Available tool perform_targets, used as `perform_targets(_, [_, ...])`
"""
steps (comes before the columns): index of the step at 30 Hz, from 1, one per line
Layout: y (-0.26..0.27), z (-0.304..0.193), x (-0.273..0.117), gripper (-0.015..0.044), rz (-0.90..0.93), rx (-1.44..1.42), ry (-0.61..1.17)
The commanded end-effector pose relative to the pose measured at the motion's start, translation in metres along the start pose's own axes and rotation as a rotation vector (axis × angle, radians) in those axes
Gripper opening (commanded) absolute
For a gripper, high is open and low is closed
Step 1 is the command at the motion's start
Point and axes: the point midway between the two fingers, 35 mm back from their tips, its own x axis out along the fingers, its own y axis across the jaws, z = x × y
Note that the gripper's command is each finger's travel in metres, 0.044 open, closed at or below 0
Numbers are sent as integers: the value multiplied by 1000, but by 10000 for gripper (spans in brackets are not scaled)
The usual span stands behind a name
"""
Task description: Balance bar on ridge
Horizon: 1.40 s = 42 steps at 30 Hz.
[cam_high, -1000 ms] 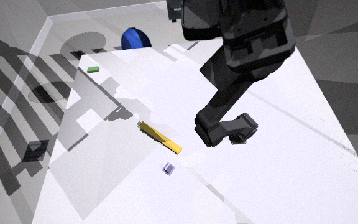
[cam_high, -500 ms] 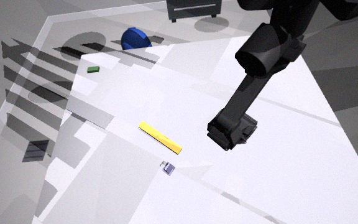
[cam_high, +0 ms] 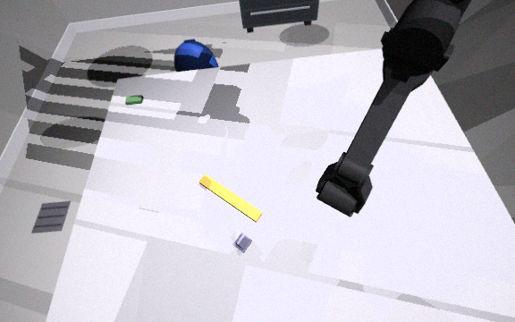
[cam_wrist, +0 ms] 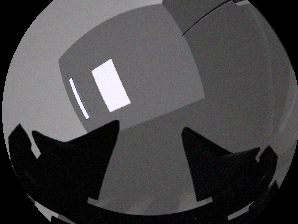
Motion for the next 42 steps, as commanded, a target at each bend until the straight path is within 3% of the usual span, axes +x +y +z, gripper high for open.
perform_targets(1, [12,-21,-1,315,31,73,59])
perform_targets(19, [99,-106,-23,315,201,463,370])
perform_targets(42, [185,-110,-59,315,336,861,575])
